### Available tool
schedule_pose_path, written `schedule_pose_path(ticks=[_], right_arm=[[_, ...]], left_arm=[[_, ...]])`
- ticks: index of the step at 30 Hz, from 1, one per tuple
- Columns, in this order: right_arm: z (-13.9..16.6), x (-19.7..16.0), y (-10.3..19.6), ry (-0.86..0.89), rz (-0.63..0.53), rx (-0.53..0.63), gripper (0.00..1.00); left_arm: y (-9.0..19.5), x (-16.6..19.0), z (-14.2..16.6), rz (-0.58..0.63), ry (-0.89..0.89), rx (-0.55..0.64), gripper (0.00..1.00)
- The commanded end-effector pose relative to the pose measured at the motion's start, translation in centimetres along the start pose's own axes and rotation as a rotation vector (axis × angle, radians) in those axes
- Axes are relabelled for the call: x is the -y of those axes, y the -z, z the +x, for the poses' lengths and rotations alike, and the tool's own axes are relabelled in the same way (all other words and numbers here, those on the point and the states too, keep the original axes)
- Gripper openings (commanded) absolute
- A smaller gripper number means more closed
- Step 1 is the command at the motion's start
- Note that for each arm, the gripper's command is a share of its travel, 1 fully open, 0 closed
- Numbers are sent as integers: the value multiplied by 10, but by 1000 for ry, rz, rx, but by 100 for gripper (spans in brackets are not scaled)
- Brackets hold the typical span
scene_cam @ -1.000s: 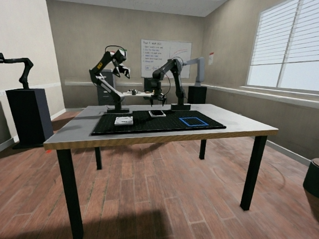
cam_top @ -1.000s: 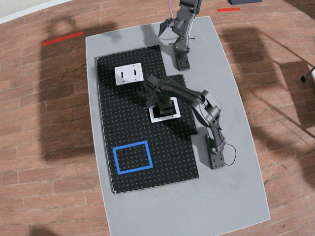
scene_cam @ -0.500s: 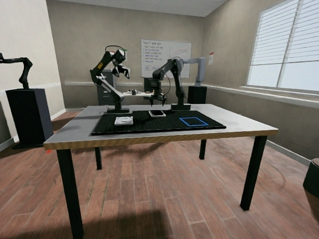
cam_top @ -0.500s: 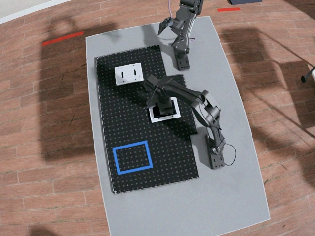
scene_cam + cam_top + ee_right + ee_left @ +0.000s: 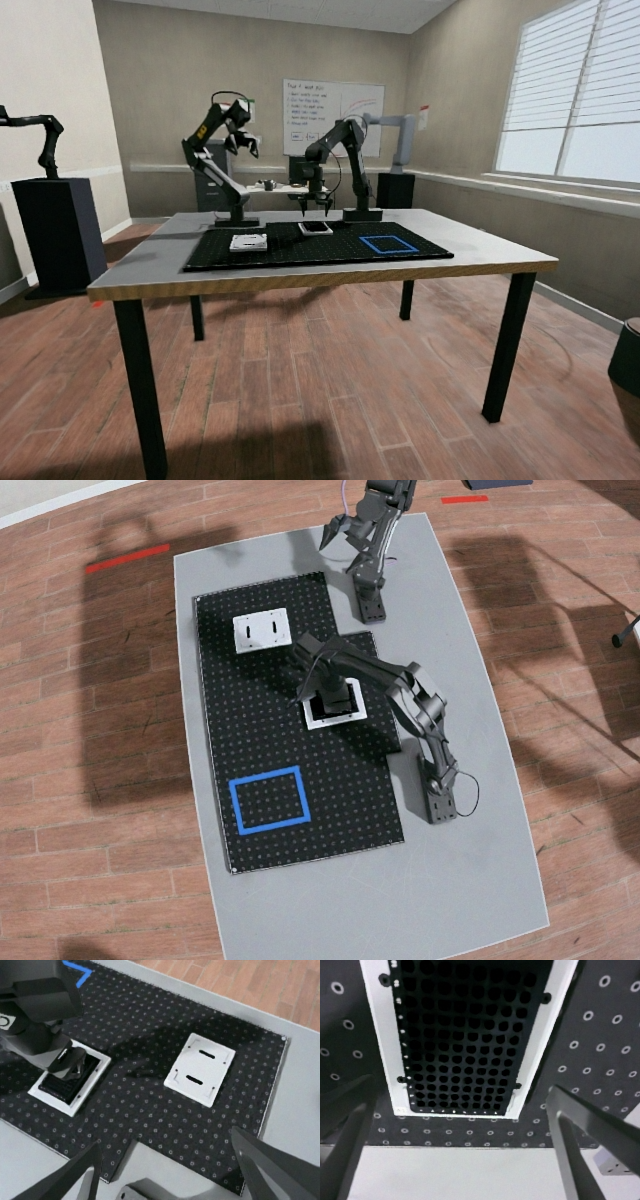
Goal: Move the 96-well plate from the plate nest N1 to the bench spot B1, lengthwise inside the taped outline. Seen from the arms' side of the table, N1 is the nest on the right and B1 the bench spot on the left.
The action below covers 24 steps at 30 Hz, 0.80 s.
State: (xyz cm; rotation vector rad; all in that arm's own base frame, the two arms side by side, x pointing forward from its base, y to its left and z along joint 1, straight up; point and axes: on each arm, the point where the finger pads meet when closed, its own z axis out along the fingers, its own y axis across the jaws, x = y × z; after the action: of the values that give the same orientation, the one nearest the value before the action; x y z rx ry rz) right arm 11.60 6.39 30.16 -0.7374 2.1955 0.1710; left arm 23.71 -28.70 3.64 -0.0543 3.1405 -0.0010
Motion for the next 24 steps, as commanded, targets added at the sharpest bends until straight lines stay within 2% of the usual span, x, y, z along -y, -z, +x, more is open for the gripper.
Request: schedule_pose_path(ticks=[1,24], right_arm=[[-6,8,10,-30,11,42,100],[-4,14,11,-62,50,33,100]], left_arm=[[-7,-1,-5,5,12,4,100],[-34,0,-5,5,10,4,100]])
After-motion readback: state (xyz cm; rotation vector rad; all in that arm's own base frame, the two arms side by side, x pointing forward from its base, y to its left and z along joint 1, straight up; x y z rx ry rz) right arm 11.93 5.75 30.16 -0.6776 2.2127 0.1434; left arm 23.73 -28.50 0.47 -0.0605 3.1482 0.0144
